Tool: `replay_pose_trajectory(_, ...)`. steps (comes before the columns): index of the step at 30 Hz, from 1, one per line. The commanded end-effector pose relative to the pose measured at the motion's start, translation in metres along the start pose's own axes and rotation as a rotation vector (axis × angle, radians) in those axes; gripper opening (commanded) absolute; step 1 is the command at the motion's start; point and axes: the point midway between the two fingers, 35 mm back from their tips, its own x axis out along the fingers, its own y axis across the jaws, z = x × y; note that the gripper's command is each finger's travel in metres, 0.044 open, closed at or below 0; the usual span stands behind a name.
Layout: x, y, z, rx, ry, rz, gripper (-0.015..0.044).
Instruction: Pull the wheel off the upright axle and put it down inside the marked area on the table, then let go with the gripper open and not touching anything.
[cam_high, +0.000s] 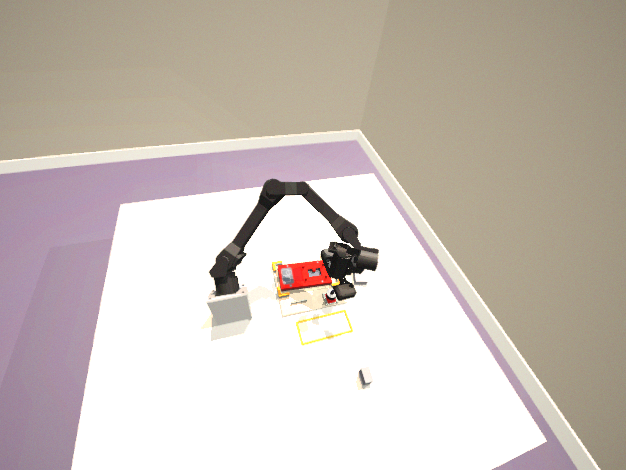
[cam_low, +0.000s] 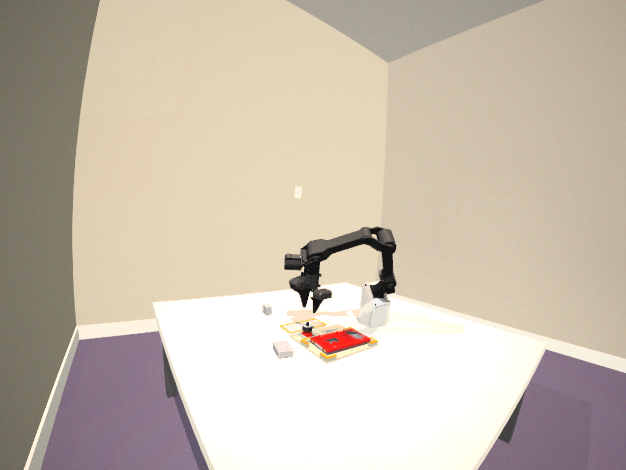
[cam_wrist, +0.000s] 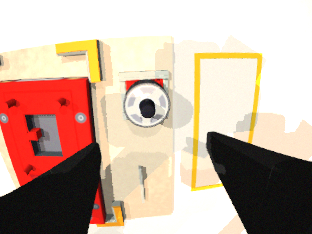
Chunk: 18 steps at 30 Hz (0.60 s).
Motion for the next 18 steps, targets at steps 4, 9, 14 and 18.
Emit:
replay_pose_trajectory(4,-0.002,-0.001,0.004,0.006,-0.008,0.002,0.03)
replay_pose_trajectory(9,0.022,-0.001,0.005,0.006,-0.008,0.001,0.03)
replay_pose_trajectory(14,0.067,0.001,0.004,0.006,-0.008,0.004,0.03)
replay_pose_trajectory(18,0.073,0.001,0.004,0.006,-0.008,0.005,0.03)
